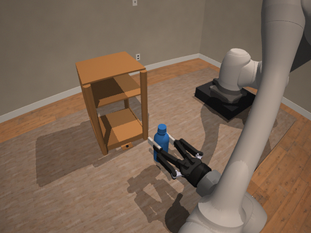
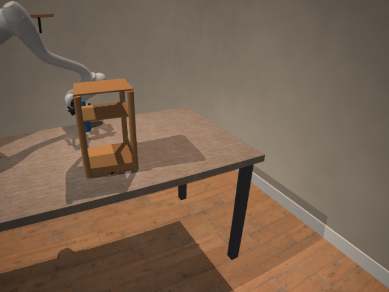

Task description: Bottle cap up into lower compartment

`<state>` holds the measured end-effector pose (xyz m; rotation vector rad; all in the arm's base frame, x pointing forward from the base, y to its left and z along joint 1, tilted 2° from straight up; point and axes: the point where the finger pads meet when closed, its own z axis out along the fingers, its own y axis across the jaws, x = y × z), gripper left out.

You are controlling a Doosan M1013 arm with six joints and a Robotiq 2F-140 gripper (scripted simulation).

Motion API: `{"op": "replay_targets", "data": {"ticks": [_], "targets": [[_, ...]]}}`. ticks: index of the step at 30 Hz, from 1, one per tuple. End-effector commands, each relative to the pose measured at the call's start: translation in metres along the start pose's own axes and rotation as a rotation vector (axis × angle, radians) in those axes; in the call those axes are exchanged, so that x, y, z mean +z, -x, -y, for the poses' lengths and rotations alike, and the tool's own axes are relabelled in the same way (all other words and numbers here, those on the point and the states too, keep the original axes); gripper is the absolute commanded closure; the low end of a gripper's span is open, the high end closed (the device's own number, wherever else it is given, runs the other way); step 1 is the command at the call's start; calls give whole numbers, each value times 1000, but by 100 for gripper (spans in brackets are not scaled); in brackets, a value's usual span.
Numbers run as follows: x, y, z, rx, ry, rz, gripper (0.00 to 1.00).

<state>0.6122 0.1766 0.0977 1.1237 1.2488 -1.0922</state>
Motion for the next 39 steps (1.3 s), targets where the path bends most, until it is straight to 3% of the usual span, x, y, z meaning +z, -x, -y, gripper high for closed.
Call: {"op": "replay_targets", "data": {"ticks": [1, 12, 26, 39], "targets": [[0, 0, 0, 0, 0, 0, 100], [8, 0, 1, 0, 0, 0, 100], [46, 0, 8, 0, 0, 0, 100], [67, 0, 12, 0, 0, 0, 100]]}}
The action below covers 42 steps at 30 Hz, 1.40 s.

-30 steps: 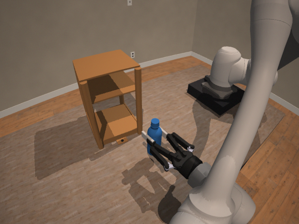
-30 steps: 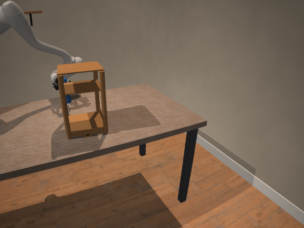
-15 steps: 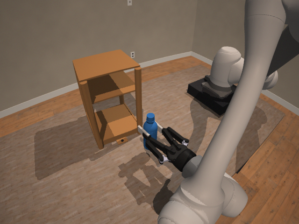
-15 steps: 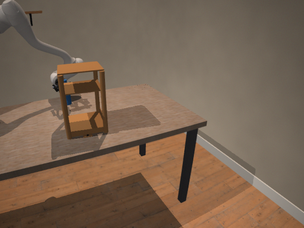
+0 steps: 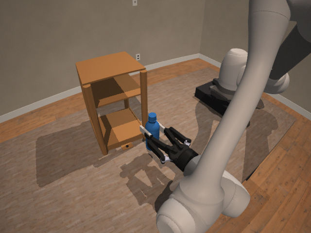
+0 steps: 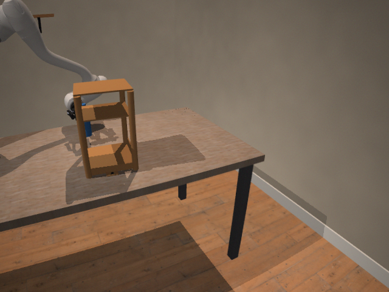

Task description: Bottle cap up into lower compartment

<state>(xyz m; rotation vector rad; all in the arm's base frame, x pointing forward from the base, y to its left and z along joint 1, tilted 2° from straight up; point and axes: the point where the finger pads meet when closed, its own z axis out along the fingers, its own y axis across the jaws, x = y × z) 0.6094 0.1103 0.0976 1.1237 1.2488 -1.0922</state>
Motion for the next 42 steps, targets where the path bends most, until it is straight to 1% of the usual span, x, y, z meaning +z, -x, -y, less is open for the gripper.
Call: {"op": "replay_targets", "data": {"ticks": [1, 14, 23, 38, 42], "targets": [[2, 0, 0, 0, 0, 0, 100], [4, 0, 0, 0, 0, 0, 100], [5, 0, -7, 0, 0, 0, 100], [12, 0, -47, 0, 0, 0, 100], [13, 0, -53, 0, 0, 0, 100]]}}
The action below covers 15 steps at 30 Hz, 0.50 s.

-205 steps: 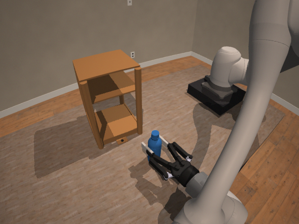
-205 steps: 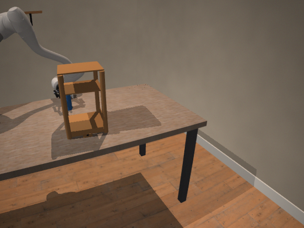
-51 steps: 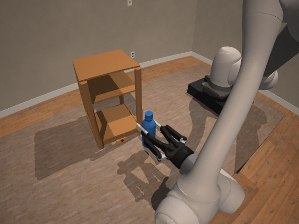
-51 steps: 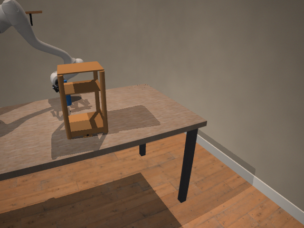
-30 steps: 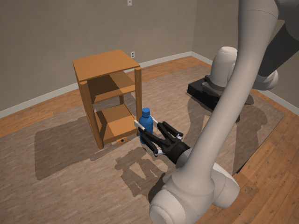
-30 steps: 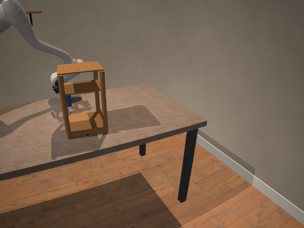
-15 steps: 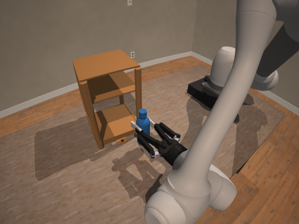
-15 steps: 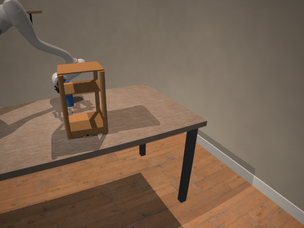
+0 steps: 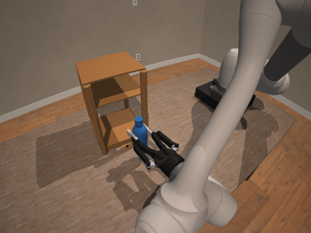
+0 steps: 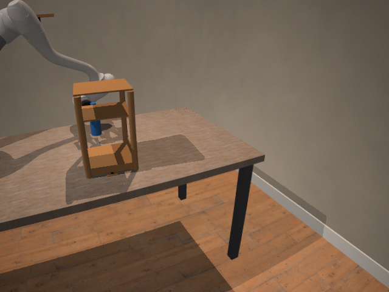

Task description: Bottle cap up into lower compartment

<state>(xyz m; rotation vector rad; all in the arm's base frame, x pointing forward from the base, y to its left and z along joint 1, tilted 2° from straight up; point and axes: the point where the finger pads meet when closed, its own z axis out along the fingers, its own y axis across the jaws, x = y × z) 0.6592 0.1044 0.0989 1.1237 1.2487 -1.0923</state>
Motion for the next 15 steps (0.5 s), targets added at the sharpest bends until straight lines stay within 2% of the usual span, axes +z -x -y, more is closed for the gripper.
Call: {"op": "replay_targets", "data": {"ticks": [1, 15], "targets": [[1, 0, -7, 0, 0, 0, 100], [5, 0, -31, 0, 0, 0, 100]]}}
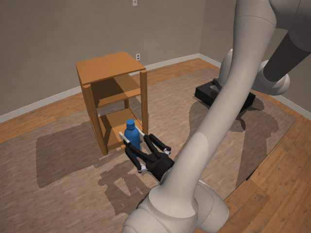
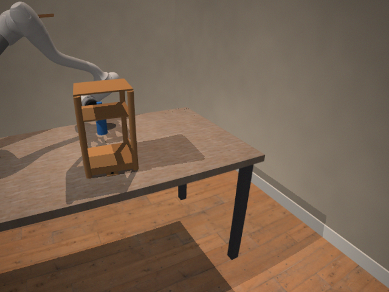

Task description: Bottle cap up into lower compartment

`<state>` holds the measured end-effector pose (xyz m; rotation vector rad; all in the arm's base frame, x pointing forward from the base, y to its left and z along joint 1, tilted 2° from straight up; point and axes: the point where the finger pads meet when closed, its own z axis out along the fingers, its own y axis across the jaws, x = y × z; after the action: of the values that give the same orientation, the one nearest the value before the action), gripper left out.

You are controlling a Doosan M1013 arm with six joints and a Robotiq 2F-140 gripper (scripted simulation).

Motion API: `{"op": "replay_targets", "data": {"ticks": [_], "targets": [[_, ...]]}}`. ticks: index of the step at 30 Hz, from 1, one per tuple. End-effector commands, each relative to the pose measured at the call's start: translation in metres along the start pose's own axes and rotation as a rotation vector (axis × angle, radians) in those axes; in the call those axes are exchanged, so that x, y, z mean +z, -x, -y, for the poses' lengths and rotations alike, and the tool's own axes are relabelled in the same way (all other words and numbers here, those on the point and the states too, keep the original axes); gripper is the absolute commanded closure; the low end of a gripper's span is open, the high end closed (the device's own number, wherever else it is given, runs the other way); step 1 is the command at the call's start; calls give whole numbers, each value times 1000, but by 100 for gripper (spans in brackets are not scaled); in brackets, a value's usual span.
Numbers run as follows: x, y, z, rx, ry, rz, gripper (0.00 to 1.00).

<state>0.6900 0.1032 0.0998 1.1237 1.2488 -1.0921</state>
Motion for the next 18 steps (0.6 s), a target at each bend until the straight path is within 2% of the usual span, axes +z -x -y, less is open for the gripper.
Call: {"op": "replay_targets", "data": {"ticks": [1, 18], "targets": [[0, 0, -1, 0, 0, 0, 100], [1, 0, -3, 0, 0, 0, 100]]}}
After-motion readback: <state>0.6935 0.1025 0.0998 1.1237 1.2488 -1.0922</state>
